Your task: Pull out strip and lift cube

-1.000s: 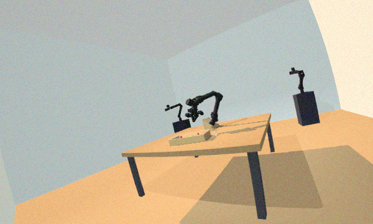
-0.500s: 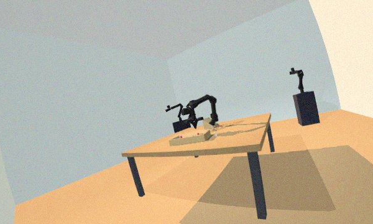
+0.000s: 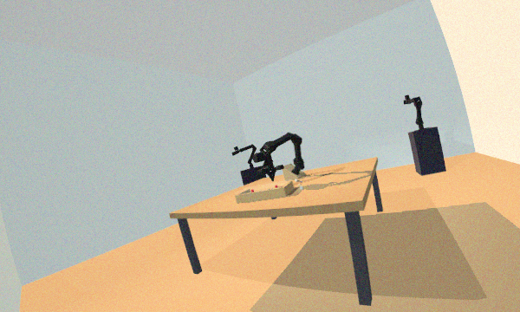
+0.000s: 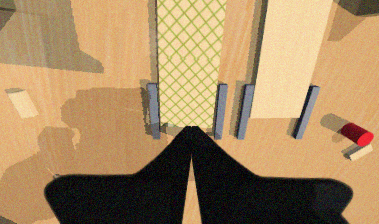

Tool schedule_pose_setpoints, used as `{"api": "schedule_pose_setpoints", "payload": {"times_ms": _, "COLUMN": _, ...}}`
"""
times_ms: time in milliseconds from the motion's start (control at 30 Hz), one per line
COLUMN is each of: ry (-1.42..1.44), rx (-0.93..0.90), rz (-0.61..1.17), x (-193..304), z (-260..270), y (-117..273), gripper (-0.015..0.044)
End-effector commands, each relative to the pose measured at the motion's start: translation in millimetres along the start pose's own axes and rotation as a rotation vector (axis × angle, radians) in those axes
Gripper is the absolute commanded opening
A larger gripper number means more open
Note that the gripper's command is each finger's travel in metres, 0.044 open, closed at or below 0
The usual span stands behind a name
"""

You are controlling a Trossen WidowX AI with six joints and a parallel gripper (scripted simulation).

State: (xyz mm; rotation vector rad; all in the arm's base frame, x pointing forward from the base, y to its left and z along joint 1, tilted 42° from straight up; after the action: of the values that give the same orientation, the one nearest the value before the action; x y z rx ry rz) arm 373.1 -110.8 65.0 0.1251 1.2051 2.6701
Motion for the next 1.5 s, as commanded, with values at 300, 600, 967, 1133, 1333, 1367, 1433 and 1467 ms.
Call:
{"api": "schedule_pose_setpoints", "payload": {"times_ms": 300, "ry": -0.007, "rx": -0.002, "rz": 0.001, "x": 0, "z": 0, "y": -22, "gripper": 0.0}}
{"api": "schedule_pose_setpoints", "payload": {"times_ms": 600, "ry": -0.007, "rx": -0.003, "rz": 0.001, "x": 0, "z": 1, "y": -37, "gripper": 0.0}}
{"api": "schedule_pose_setpoints", "payload": {"times_ms": 967, "ry": -0.007, "rx": -0.004, "rz": 0.001, "x": 1, "z": 3, "y": -54, "gripper": 0.0}}
{"api": "schedule_pose_setpoints", "payload": {"times_ms": 1133, "ry": -0.007, "rx": -0.004, "rz": 0.001, "x": 1, "z": 3, "y": -54, "gripper": 0.0}}
{"api": "schedule_pose_setpoints", "payload": {"times_ms": 1333, "ry": -0.007, "rx": -0.004, "rz": 0.001, "x": 1, "z": 3, "y": -54, "gripper": 0.0}}
{"api": "schedule_pose_setpoints", "payload": {"times_ms": 1367, "ry": -0.007, "rx": -0.004, "rz": 0.001, "x": 1, "z": 3, "y": -54, "gripper": 0.0}}
{"api": "schedule_pose_setpoints", "payload": {"times_ms": 1433, "ry": -0.007, "rx": -0.004, "rz": 0.001, "x": 1, "z": 3, "y": -54, "gripper": 0.0}}
{"api": "schedule_pose_setpoints", "payload": {"times_ms": 1467, "ry": -0.007, "rx": -0.004, "rz": 0.001, "x": 1, "z": 3, "y": -54, "gripper": 0.0}}
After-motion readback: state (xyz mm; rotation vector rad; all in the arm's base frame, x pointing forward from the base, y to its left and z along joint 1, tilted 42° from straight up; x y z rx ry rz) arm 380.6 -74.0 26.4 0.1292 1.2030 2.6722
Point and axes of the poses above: the point midway between the two fingers, 35 mm back from their tips, its own y axis back along the fingers, its own z axis across the jaws, x = y × z, the point moved 2 cm from there along y, back along the fingers, and after that the axes turned 13 degrees about -y, right-handed, at the moved point
